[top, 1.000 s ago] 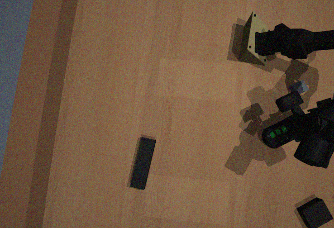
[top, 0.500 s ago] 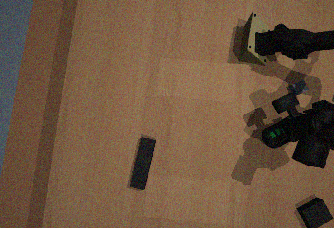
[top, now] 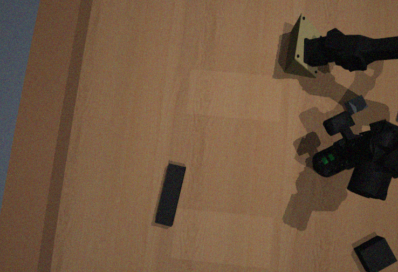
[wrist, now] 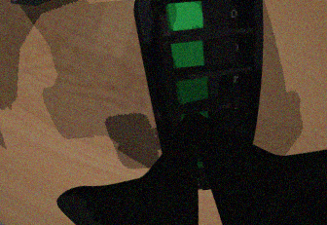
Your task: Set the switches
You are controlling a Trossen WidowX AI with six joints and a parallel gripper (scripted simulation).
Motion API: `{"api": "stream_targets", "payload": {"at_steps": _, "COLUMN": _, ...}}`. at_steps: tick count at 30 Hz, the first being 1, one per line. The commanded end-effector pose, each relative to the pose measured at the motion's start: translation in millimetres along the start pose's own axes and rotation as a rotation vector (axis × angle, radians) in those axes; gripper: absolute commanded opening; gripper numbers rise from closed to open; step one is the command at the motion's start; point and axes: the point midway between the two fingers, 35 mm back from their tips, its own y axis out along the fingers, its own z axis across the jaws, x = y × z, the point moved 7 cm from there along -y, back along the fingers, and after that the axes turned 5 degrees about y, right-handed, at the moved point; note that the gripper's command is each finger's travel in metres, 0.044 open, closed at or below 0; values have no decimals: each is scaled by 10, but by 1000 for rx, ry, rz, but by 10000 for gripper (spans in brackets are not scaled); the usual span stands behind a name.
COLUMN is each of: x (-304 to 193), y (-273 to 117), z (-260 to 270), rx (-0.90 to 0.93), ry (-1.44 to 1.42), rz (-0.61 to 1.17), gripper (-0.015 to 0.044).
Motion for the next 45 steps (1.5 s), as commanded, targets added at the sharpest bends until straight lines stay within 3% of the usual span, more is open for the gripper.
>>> {"api": "stream_targets", "payload": {"at_steps": 1, "x": 4, "y": 8, "z": -1, "rx": 0, "ry": 1, "rz": -2, "gripper": 0}}
{"api": "stream_targets", "payload": {"at_steps": 4, "x": 0, "y": -20, "z": 0, "rx": 1, "ry": 0, "rz": -1, "gripper": 0}}
{"api": "stream_targets", "payload": {"at_steps": 9, "x": 0, "y": -437, "z": 0, "rx": 2, "ry": 2, "rz": -1, "gripper": 0}}
{"api": "stream_targets", "payload": {"at_steps": 45, "x": 109, "y": -477, "z": -95, "rx": 1, "ry": 2, "rz": -1, "gripper": 0}}
